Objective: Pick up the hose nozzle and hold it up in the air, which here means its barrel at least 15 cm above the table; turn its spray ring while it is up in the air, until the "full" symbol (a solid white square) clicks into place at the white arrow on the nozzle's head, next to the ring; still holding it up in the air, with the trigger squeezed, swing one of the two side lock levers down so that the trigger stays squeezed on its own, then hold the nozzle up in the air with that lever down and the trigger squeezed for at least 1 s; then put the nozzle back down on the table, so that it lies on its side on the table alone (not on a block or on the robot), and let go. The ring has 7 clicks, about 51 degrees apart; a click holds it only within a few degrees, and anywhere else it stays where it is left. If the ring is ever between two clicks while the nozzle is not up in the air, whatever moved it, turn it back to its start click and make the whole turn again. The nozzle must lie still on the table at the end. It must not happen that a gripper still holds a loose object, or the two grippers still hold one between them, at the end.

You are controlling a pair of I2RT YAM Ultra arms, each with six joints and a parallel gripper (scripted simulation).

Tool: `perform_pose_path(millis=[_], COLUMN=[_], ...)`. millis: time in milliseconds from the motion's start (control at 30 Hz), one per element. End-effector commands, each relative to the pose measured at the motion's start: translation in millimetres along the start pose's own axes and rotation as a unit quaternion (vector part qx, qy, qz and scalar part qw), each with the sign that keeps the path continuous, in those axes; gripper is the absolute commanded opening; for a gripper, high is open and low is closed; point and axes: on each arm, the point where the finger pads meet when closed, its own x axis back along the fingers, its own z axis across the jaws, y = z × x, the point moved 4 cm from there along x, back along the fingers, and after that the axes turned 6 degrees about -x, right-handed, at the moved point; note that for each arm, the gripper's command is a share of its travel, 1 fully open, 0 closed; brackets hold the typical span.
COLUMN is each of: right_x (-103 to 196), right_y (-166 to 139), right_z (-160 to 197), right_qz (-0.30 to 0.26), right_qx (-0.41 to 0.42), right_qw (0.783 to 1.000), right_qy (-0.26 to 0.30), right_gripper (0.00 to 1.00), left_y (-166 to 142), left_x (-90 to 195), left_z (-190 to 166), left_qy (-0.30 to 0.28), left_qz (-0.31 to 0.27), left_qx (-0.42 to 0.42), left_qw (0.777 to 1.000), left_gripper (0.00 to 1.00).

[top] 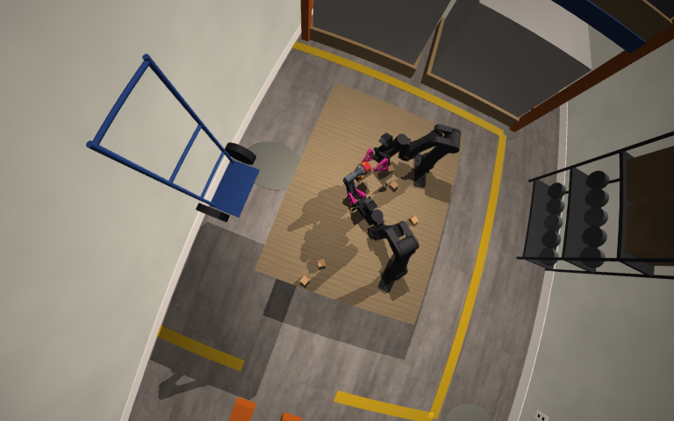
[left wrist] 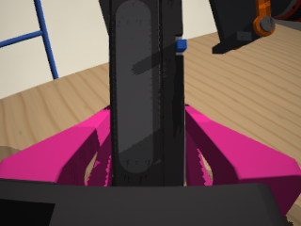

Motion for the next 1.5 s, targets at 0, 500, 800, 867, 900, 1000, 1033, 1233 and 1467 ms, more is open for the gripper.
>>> perform_pose_path(millis=[0, 500, 800, 867, 900, 1000, 1033, 1233, 1467], right_x=[-12.7, -34.5, -35.0, -35.7, -35.5, -35.6, -35.6, -36.3, -37.6], right_y=[13.6, 17.1, 25.5, 27.1, 26.7, 26.9, 26.9, 28.4, 23.5], right_z=[1.9, 5.8, 10.6, 11.0, 10.9, 11.0, 11.0, 12.7, 8.9], right_qz=[-0.012, -0.019, -0.03, -0.031, -0.031, -0.031, -0.031, -0.032, -0.025], right_qx=[0.022, 0.031, 0.043, 0.045, 0.045, 0.045, 0.045, 0.162, 0.287], right_qw=[1.0, 0.999, 0.998, 0.998, 0.998, 0.998, 0.998, 0.986, 0.957], right_qy=[0.006, 0.011, 0.016, 0.017, 0.017, 0.017, 0.017, 0.013, 0.005], right_gripper=[0.87, 0.87, 0.0, 0.0, 0.0, 0.0, 0.0, 0.0, 0.0], left_y=[39.5, 39.5, 39.3, 39.3, 39.3, 39.3, 39.3, 39.4, 39.5], left_x=[-9.6, -9.6, -9.8, -9.8, -9.8, -9.8, -9.8, -9.8, -9.8], left_z=[-2.2, -2.2, -0.6, -0.9, -0.9, -0.9, -0.9, -1.2, -1.3], left_qy=[0.004, 0.004, 0.007, 0.006, 0.006, 0.006, 0.006, 0.005, 0.005], left_qz=[-0.078, -0.078, -0.078, -0.078, -0.078, -0.078, -0.078, -0.079, -0.079], left_qx=[0.022, 0.022, 0.022, 0.022, 0.022, 0.022, 0.022, 0.022, 0.022], left_qw=[0.997, 0.997, 0.997, 0.997, 0.997, 0.997, 0.997, 0.997, 0.997], left_gripper=[0.35, 0.35, 0.35, 0.35, 0.35, 0.35, 0.35, 0.35, 0.35])
